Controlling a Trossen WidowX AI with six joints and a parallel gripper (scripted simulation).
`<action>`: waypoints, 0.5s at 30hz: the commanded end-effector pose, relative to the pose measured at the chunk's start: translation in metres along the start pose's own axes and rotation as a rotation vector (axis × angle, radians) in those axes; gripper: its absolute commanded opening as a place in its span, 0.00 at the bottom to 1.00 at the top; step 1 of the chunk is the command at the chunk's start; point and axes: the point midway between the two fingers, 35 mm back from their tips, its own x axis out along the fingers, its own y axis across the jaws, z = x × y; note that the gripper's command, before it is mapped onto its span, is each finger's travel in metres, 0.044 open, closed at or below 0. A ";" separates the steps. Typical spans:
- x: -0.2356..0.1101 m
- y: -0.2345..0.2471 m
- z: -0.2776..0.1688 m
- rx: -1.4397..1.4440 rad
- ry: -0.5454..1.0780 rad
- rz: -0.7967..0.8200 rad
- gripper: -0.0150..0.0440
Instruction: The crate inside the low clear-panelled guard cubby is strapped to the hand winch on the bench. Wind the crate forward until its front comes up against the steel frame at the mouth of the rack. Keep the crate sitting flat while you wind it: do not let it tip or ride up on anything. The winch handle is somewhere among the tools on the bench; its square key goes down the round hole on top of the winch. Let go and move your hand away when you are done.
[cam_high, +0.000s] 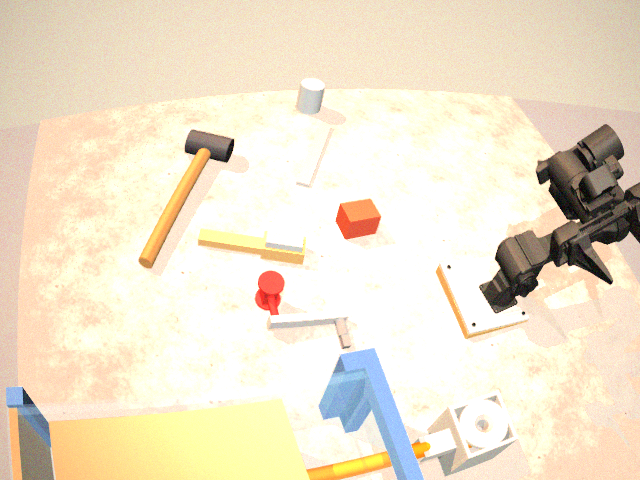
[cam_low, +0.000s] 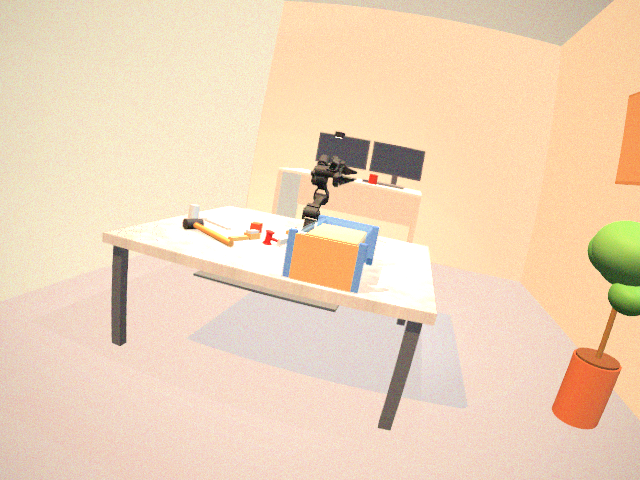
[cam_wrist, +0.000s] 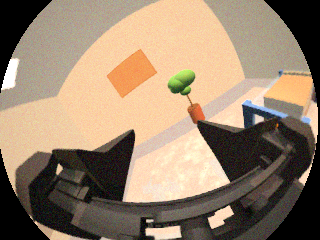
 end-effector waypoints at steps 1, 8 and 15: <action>0.000 -0.001 0.002 -0.007 -0.005 -0.002 0.98; -0.002 -0.057 0.066 -0.275 -0.158 -0.182 1.00; -0.013 -0.131 0.105 -0.552 -0.128 -0.461 1.00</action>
